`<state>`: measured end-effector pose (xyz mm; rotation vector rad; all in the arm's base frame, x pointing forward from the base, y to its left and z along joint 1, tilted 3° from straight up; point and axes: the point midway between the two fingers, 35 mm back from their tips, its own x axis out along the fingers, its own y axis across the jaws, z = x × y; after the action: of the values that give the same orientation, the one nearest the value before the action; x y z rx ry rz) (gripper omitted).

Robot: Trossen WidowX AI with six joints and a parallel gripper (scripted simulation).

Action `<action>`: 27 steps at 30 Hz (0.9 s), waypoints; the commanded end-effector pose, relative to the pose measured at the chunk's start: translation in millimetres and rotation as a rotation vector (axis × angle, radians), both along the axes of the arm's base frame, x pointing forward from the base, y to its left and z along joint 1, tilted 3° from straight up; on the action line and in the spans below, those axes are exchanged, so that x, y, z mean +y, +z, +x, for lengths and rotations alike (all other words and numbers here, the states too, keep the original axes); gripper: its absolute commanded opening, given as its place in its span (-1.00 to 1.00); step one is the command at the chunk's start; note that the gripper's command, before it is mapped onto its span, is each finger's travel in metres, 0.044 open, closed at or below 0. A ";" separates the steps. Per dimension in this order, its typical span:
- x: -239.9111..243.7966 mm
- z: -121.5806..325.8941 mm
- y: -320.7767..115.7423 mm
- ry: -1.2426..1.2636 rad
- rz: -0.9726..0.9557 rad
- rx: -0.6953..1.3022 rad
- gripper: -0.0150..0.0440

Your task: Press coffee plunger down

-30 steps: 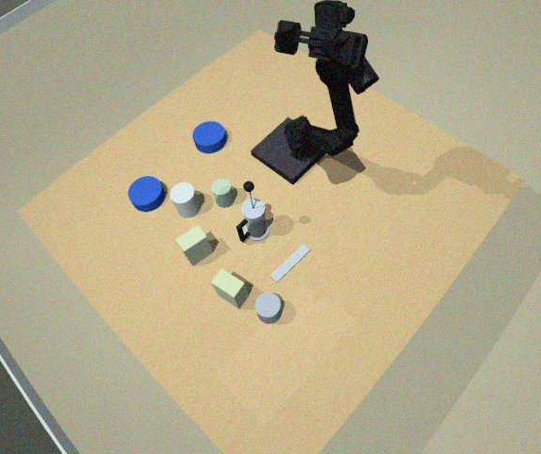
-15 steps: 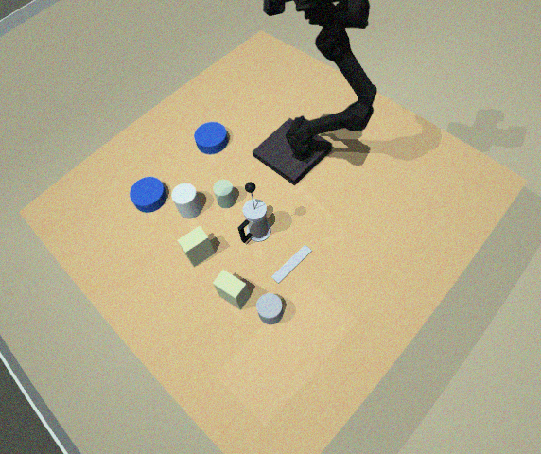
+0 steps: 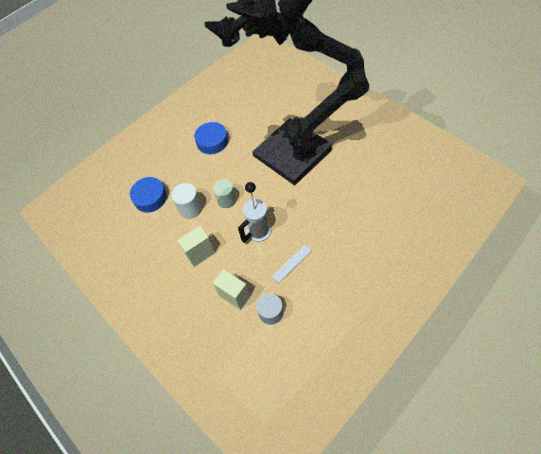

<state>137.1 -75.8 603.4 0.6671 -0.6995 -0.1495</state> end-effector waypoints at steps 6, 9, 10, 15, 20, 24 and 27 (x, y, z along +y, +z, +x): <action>5.9 92.5 -122.0 0.076 -0.081 0.531 1.00; 25.3 110.8 -162.7 0.124 -0.185 0.707 1.00; 32.9 115.3 -176.4 0.142 -0.228 0.765 1.00; 75.4 124.2 -242.0 0.250 -0.500 1.029 1.00; 103.4 119.2 -275.5 0.329 -0.704 1.150 1.00; 102.8 120.5 -290.3 0.329 -0.704 1.149 1.00; 101.9 121.9 -313.9 0.330 -0.704 1.149 1.00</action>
<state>258.6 26.2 311.8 -0.0405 0.4581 0.0333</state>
